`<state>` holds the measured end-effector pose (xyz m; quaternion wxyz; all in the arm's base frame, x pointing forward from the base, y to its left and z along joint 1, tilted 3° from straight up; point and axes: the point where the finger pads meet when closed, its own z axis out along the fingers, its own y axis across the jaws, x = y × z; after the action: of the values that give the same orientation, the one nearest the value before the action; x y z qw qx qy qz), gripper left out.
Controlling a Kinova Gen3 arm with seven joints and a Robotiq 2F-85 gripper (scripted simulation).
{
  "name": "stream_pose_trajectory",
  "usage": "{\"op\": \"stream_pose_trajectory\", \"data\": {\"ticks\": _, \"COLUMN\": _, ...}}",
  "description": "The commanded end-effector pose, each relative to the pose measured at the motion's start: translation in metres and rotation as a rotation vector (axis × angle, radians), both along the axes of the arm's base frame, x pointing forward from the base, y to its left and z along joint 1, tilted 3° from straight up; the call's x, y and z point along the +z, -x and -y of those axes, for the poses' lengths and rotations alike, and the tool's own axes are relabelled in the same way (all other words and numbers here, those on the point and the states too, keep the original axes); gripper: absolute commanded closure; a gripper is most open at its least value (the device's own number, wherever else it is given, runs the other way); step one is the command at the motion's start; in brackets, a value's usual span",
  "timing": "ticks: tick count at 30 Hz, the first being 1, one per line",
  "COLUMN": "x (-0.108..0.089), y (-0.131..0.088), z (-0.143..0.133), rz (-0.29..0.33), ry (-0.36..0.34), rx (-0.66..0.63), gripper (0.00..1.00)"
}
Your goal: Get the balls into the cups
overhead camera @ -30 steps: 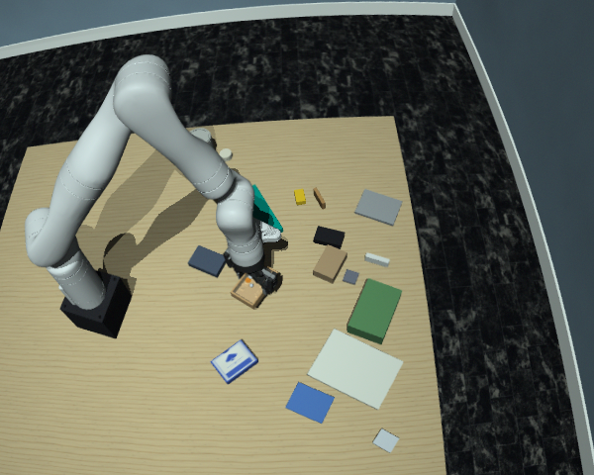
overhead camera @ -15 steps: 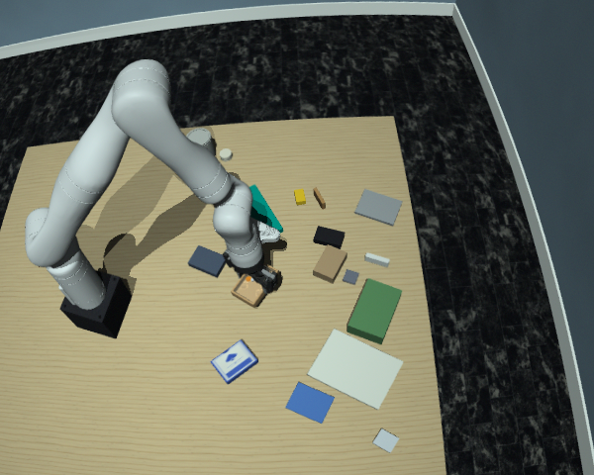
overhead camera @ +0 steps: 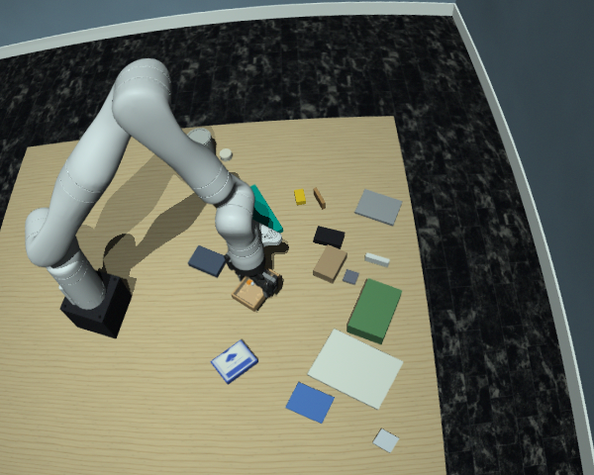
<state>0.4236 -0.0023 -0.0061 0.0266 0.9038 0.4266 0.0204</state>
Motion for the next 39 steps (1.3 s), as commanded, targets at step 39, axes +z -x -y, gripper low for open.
{"op": "stream_pose_trajectory", "data": {"ticks": 39, "x": -0.0004, "y": 0.004, "z": -0.0092, "rz": 0.134, "ry": 0.096, "rx": 0.017, "gripper": 0.29}}
